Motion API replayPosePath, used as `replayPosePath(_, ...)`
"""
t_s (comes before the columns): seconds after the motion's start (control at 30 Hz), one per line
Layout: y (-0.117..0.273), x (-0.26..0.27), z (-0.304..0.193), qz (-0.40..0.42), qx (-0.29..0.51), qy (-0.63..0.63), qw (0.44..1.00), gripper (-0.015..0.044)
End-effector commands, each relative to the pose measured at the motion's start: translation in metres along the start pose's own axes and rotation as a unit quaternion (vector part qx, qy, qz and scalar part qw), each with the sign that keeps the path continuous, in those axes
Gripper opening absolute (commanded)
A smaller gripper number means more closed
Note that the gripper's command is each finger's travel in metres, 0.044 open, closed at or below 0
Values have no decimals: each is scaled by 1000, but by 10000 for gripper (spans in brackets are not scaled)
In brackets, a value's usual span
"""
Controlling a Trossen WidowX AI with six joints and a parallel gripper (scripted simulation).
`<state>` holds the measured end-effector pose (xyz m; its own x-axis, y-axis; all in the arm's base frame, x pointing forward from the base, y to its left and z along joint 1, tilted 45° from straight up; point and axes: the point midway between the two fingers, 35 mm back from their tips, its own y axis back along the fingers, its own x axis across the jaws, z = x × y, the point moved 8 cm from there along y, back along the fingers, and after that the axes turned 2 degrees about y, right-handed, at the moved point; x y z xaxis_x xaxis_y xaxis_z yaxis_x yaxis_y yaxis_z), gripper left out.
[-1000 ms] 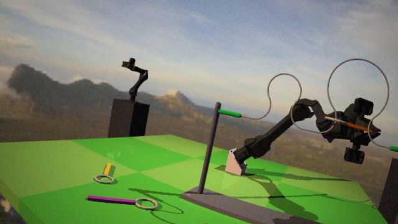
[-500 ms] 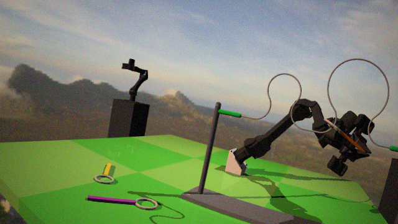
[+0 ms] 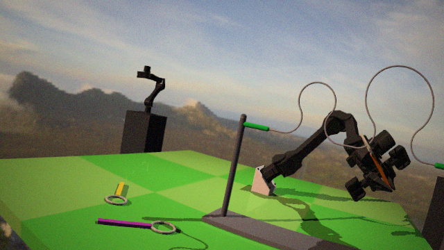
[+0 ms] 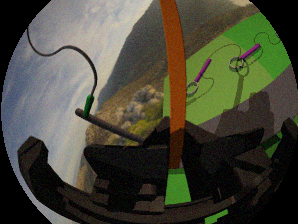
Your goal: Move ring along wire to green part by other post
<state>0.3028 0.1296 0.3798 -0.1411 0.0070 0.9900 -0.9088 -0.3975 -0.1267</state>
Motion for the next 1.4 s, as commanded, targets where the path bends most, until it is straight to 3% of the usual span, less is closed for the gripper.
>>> replayPosePath(0.0, 3, -14, 1, -29, 10, 51, 998, -150)
replayPosePath(0.7, 20, -61, 19, -139, 38, 241, 960, -150)
replayPosePath(1.37, 34, -85, 38, -180, 48, 314, 931, -150)
